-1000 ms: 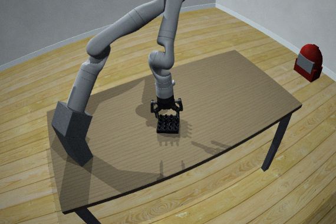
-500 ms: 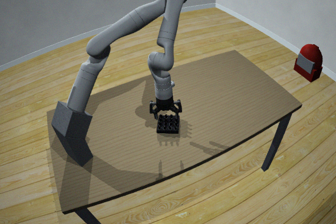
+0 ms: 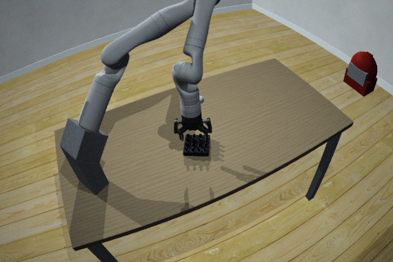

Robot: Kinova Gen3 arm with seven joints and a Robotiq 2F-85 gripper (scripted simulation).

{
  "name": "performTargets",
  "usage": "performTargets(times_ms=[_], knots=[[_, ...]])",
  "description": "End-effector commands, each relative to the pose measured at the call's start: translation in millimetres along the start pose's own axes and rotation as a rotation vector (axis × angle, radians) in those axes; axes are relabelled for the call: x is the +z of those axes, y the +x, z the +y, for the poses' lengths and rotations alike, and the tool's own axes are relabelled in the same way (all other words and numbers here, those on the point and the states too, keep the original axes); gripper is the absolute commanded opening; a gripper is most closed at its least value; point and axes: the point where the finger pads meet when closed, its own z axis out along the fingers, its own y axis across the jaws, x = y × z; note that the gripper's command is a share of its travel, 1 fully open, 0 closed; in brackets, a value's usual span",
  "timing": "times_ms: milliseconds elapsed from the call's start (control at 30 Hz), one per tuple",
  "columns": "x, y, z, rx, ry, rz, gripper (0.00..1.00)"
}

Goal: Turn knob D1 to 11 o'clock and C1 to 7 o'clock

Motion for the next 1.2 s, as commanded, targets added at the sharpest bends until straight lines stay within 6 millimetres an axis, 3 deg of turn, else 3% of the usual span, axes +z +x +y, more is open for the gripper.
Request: performTargets(times_ms=[0, 1167], knots=[[-0.1, -0.7, -0.1, 0.002, 0.000, -0.001, 1.00], [1.2, -3.9, -3.6, 0.016, 0.006, 0.003, 1.00]])
